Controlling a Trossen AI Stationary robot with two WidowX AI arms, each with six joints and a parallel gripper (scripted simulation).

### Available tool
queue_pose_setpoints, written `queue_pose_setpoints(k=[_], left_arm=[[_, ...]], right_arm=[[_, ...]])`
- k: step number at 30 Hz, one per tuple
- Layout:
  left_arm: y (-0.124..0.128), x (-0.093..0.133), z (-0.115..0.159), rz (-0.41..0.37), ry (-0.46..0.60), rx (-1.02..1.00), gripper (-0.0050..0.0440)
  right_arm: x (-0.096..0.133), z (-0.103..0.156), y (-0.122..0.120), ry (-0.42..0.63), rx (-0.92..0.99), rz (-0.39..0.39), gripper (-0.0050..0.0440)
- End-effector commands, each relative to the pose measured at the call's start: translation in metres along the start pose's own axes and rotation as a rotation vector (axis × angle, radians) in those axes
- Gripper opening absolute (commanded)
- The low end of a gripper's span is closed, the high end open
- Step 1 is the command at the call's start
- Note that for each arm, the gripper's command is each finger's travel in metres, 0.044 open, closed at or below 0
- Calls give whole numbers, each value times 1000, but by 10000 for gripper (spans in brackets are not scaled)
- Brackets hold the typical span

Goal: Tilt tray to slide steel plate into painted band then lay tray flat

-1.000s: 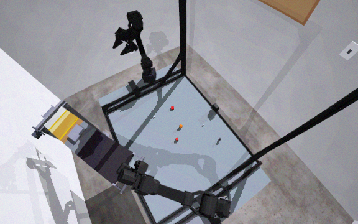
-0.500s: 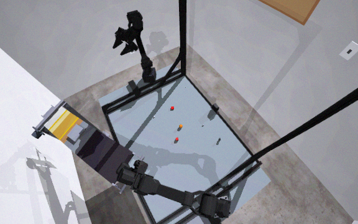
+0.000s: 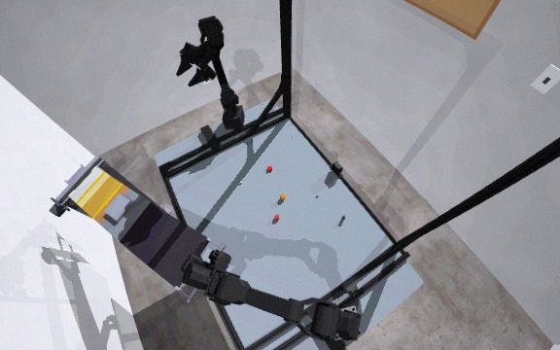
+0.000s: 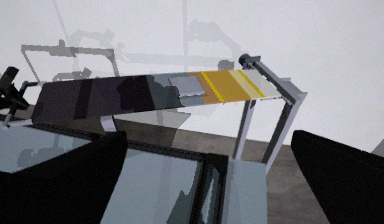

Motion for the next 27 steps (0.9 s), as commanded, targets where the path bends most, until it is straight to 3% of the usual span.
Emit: queue_pose_setpoints(k=[1,27], left_arm=[[15,14,0,-48,4,0,0],[10,9,0,-45,4,0,0]], right_arm=[[0,0,0,-2,-1,1,440],[0,0,0,-2,-1,1,440]])
Point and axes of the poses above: on each arm, the point midway between the two fingers, 35 mm back from their tips, its own x axis back along the fingers, its own y axis across the jaws, z = x × y, the point moved 1 cm from there along x, back along the fingers, and after that the axes turned 1 degree about -x, right-handed, at the moved point
